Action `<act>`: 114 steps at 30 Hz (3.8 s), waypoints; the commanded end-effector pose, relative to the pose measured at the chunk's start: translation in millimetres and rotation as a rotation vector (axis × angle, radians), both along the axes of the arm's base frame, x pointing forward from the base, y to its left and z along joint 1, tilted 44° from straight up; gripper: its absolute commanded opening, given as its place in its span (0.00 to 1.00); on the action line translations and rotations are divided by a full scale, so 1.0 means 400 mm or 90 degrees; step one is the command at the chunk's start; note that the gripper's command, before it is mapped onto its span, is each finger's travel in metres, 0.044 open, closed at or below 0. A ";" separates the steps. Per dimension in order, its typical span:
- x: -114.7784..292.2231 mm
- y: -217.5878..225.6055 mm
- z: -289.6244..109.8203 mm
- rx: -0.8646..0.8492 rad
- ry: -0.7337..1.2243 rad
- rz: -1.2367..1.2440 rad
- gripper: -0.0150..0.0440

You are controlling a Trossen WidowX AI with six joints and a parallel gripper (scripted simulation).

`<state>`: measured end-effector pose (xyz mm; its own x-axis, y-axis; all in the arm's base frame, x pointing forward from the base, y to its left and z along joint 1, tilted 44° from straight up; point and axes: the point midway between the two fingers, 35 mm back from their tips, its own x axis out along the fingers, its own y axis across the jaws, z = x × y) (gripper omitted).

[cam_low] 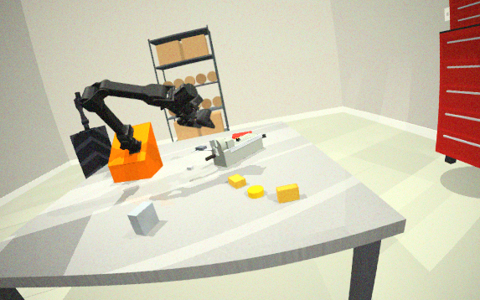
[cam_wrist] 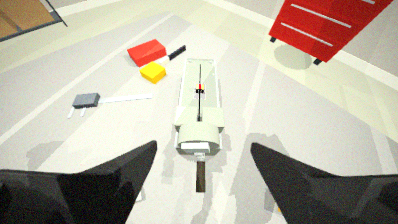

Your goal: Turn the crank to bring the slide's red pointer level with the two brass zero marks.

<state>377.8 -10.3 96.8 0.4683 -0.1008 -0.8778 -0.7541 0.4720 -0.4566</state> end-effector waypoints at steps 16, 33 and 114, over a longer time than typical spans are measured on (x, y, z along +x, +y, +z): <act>0.101 0.181 -0.134 -0.035 -0.152 -0.329 1.00; 0.111 0.157 -0.282 -0.023 -0.248 -0.416 1.00; 0.111 0.156 -0.279 -0.022 -0.250 -0.420 0.91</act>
<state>422.3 52.2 -15.1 0.5784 -0.4922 -0.6506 -0.1001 0.7486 -0.6554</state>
